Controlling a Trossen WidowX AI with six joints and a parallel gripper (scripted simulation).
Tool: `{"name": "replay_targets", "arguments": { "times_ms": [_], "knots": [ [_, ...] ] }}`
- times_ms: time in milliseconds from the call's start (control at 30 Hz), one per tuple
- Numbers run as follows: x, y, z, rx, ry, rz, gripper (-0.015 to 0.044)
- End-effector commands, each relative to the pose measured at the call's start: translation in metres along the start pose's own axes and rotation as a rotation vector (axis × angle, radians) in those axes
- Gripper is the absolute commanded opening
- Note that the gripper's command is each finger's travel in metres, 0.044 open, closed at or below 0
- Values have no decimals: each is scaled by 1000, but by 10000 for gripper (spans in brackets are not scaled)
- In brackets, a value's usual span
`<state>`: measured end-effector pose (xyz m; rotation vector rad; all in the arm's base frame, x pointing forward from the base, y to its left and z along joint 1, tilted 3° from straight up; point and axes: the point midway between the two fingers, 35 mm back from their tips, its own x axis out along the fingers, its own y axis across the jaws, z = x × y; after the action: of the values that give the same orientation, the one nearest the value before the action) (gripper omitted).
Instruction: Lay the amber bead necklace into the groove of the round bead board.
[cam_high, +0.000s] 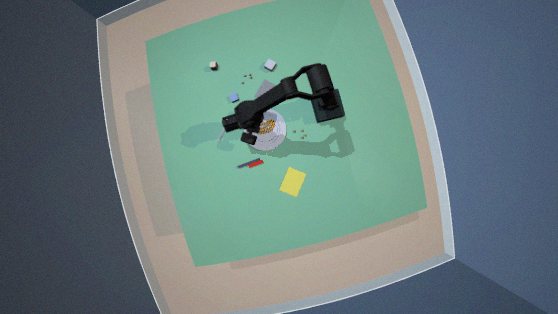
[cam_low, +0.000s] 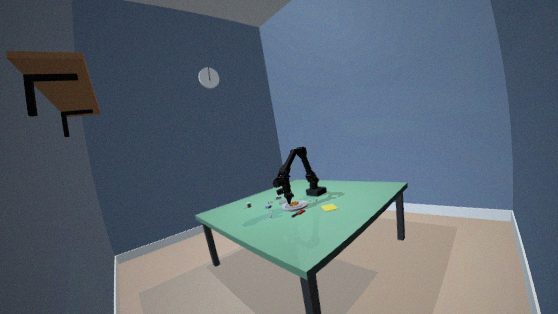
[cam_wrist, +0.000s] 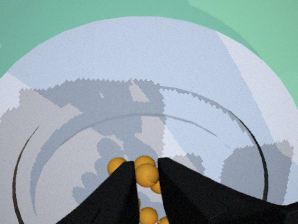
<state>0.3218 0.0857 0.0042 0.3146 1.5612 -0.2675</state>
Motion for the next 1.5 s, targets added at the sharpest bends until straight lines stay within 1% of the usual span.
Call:
{"name": "replay_targets", "arguments": {
  "times_ms": [0,833,1267,1367,1400,1467],
  "knots": [
    [7,-2,-2,-6,11,-10,0],
    [7,-2,-2,-6,11,-10,0],
    [4,0,0,0,2,-2,341],
    [-3,-2,-2,-4,9,-8,420],
    [2,-1,-1,0,7,-5,440],
    [-1,-1,-1,-3,9,-7,440]
  ]
}}
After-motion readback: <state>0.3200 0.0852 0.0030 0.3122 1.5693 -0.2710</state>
